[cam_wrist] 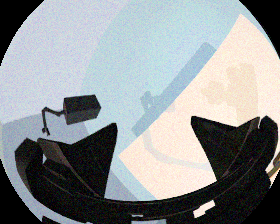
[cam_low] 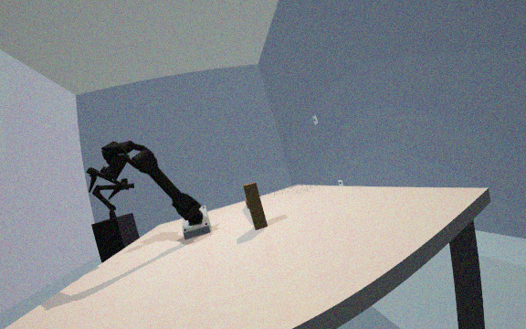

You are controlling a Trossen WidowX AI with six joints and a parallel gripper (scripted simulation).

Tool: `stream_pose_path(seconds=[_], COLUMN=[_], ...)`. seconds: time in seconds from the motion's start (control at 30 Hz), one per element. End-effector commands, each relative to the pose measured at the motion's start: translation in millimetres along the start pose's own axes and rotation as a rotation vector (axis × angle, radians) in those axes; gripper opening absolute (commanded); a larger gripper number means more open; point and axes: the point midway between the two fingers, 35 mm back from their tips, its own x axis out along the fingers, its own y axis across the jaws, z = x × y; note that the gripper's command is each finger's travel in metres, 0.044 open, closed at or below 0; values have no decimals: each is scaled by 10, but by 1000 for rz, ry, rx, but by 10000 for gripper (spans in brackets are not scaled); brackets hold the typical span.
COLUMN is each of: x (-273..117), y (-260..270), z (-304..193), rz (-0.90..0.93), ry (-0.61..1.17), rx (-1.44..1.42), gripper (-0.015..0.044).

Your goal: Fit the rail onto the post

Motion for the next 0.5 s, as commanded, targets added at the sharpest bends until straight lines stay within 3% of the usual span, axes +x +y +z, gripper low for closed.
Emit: stream_pose_path(seconds=[0.0,0.33,0.47], x=[-23,-1225,-1518], y=[-18,-1073,-1346], z=[11,291,264], rz=[-3,-174,-217], ry=[-6,-311,-373], rx=[3,96,104], gripper=[426,440,440])
